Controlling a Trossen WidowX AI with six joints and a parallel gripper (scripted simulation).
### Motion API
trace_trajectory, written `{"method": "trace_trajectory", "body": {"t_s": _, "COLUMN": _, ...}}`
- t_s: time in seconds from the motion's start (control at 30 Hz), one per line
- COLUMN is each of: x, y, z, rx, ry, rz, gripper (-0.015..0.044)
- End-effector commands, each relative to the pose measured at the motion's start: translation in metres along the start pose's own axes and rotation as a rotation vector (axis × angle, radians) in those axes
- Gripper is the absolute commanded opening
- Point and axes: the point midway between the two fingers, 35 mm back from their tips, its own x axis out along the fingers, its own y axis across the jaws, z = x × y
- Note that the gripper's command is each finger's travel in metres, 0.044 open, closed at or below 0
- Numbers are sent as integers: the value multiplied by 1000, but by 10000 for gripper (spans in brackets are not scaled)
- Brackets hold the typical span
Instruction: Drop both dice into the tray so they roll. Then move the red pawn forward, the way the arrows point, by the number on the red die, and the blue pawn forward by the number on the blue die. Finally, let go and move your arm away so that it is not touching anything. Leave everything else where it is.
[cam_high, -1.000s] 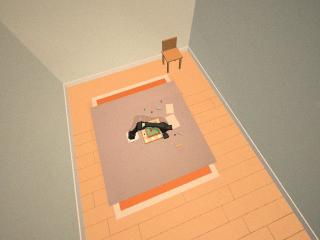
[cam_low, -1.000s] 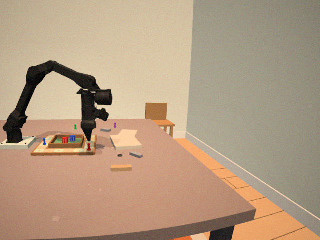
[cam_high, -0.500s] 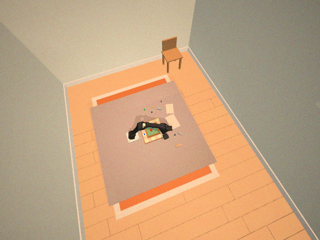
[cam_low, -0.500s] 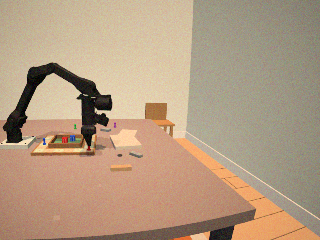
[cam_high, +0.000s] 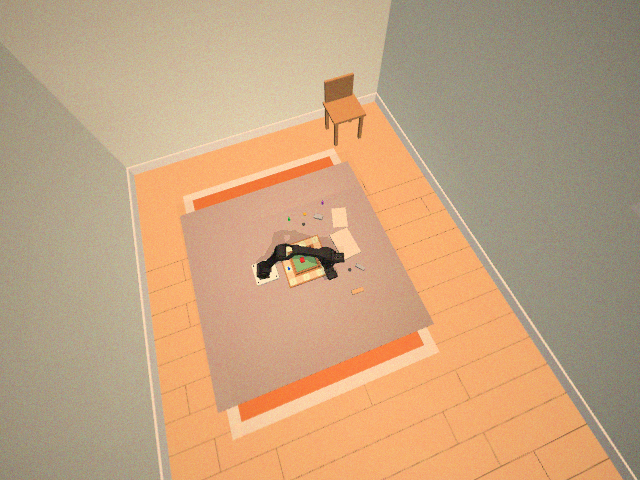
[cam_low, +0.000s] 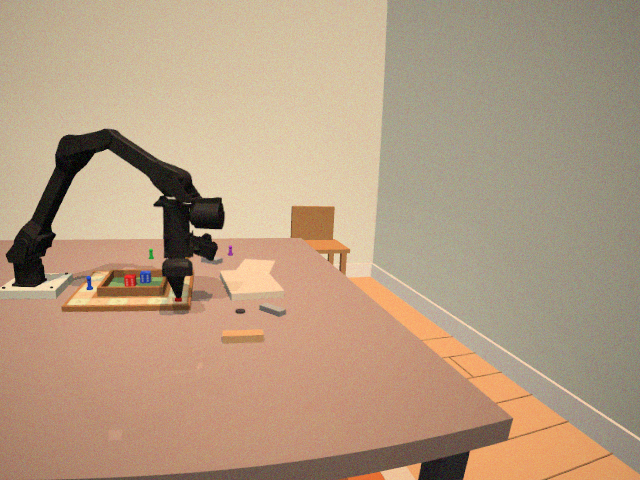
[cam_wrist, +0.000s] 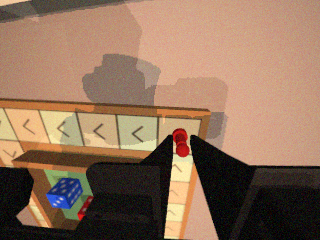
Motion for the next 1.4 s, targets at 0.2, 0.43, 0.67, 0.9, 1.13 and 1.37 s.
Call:
{"method": "trace_trajectory", "body": {"t_s": 0.2, "x": 2, "y": 1, "z": -1, "rx": -4, "ry": 3, "rz": 6, "gripper": 0}}
{"method": "trace_trajectory", "body": {"t_s": 0.43, "x": -24, "y": 0, "z": 4, "rx": -4, "ry": 3, "rz": 5, "gripper": 0}}
{"method": "trace_trajectory", "body": {"t_s": 0.67, "x": -58, "y": 1, "z": 6, "rx": -4, "ry": 3, "rz": 6, "gripper": 0}}
{"method": "trace_trajectory", "body": {"t_s": 0.9, "x": -93, "y": 3, "z": 5, "rx": -4, "ry": 3, "rz": 6, "gripper": 0}}
{"method": "trace_trajectory", "body": {"t_s": 1.13, "x": -124, "y": 6, "z": 0, "rx": -4, "ry": 3, "rz": 6, "gripper": 0}}
{"method": "trace_trajectory", "body": {"t_s": 1.37, "x": -117, "y": 18, "z": 4, "rx": -4, "ry": 1, "rz": 4, "gripper": 0}}
